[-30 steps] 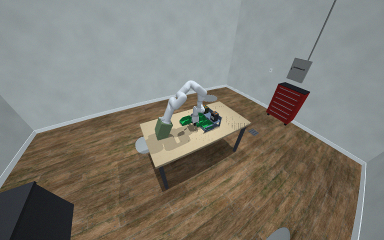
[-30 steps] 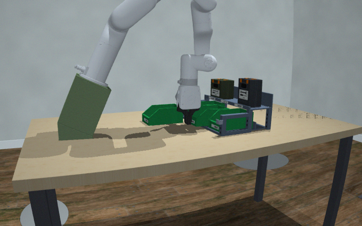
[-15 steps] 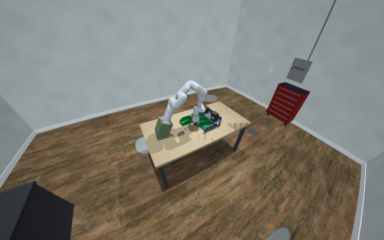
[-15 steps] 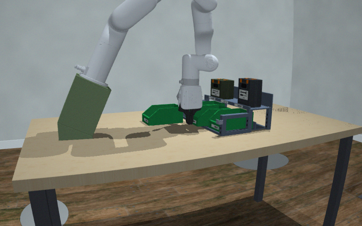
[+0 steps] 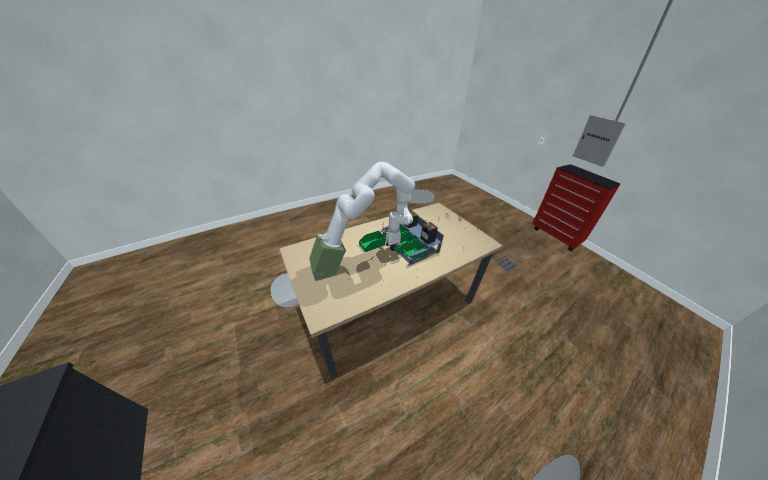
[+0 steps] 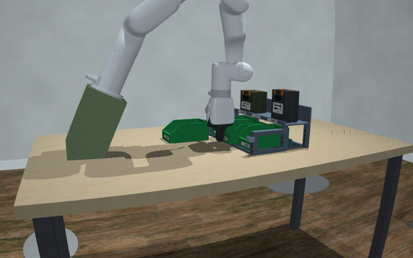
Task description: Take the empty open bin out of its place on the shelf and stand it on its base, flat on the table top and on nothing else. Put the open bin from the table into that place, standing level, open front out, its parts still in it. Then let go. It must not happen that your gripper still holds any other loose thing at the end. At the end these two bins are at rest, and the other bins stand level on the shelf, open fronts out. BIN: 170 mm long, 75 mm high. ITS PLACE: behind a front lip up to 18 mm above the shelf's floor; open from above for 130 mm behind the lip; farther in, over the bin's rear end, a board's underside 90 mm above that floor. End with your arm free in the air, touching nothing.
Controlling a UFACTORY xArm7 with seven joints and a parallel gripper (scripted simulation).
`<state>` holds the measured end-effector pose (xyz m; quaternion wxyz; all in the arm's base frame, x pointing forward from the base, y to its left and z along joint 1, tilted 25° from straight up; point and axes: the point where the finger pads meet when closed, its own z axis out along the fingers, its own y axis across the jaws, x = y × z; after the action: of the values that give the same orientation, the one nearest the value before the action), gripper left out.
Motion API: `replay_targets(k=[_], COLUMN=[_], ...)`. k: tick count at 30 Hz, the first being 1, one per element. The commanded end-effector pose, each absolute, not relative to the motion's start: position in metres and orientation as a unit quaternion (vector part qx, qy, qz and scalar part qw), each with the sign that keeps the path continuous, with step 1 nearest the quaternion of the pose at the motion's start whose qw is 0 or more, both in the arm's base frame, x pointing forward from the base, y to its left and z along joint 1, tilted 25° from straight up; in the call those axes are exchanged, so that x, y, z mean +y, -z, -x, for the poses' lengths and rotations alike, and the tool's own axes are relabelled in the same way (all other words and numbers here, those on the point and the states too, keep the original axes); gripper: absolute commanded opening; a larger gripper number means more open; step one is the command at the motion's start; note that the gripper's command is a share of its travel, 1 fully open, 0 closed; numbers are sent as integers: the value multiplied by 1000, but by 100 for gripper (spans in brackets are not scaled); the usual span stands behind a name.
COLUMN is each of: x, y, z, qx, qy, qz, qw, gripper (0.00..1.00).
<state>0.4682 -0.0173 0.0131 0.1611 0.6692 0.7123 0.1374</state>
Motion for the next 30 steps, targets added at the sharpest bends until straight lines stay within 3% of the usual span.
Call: replay_targets(k=[1, 30], x=[-17, -15], y=[-16, -29], z=[-473, -501], qx=[712, 712], qy=[-138, -138], qz=[-669, -669], qw=[162, 162], gripper=[0, 0])
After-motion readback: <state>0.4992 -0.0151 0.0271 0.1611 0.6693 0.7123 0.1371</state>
